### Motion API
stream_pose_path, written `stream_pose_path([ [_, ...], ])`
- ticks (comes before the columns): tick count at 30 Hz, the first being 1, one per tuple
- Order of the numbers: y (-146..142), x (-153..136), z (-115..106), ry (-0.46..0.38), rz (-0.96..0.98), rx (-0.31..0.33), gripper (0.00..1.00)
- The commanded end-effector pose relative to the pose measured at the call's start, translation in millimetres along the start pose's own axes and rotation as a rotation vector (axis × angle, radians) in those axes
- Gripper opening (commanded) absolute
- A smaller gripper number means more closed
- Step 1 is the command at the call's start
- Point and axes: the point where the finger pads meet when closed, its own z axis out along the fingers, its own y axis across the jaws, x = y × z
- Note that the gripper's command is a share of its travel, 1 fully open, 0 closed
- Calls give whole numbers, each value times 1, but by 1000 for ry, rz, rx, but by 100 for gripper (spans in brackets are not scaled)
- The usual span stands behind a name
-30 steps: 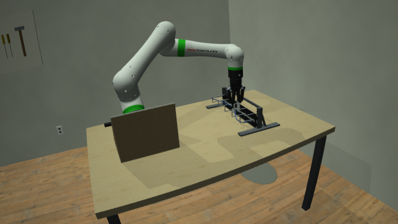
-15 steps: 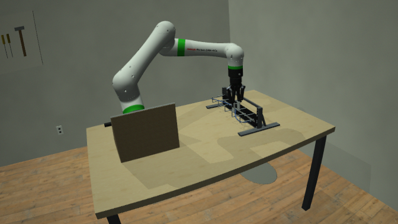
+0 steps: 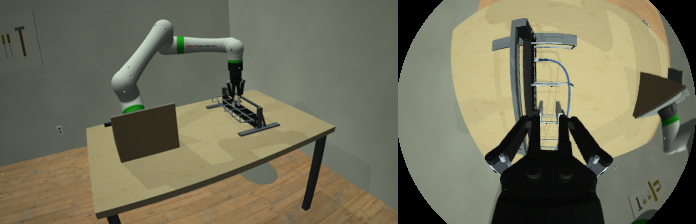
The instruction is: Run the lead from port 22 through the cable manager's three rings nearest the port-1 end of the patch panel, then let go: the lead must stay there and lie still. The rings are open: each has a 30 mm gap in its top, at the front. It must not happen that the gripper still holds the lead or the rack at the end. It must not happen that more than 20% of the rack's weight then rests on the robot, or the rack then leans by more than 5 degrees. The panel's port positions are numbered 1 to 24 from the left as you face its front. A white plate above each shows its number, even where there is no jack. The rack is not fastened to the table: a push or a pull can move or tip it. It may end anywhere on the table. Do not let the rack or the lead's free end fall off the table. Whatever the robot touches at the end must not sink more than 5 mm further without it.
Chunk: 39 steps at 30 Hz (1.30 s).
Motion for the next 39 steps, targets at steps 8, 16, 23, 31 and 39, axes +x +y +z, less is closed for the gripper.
stream_pose_path([
  [8, 0, 0, -36, 0, 0, 1, 20],
  [16, 0, 0, -44, 0, 0, 1, 20],
  [23, 0, 0, -46, 0, 0, 0, 0],
  [31, 0, 0, -46, 0, 0, 0, 0],
  [39, 0, 0, -46, 0, 0, 0, 0],
])
